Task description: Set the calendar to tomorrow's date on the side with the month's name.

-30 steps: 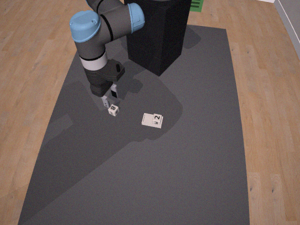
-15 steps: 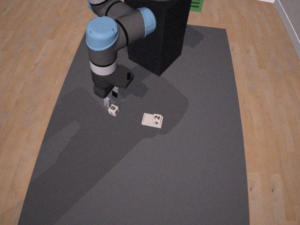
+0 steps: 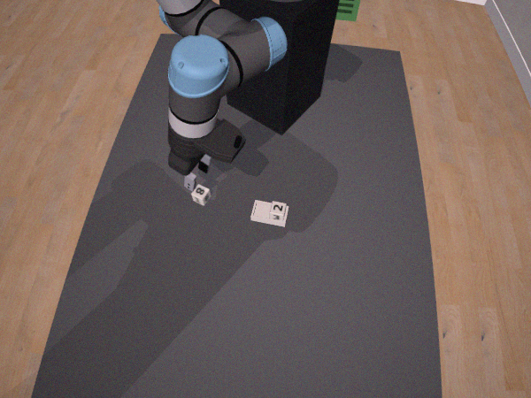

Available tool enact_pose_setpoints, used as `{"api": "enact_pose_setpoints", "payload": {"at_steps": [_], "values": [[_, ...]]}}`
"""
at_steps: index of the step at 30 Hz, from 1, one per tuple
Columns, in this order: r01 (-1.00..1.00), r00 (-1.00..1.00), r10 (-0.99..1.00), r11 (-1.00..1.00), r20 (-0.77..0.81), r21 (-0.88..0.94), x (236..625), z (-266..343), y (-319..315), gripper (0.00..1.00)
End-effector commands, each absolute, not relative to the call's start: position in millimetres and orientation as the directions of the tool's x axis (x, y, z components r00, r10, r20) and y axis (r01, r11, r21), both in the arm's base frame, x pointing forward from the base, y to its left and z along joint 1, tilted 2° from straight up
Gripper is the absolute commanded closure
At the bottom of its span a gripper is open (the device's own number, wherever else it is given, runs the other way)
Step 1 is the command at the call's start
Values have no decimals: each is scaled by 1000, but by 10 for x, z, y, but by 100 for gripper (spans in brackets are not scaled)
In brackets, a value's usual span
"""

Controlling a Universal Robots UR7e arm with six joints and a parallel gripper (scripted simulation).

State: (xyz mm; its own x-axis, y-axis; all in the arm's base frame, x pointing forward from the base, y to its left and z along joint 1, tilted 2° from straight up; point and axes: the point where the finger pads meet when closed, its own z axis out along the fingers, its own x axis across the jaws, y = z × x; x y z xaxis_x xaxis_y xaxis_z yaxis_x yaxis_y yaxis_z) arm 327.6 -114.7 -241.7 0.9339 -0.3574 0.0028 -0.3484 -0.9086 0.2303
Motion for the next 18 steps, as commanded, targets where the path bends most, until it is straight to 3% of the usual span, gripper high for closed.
{"api": "enact_pose_setpoints", "payload": {"at_steps": [1,18], "values": [[-347,934,-358,-904,1,247,3275,-2420,-1148,13],[-320,933,-359,-831,1,455,3283,-2429,-1126,13]]}}
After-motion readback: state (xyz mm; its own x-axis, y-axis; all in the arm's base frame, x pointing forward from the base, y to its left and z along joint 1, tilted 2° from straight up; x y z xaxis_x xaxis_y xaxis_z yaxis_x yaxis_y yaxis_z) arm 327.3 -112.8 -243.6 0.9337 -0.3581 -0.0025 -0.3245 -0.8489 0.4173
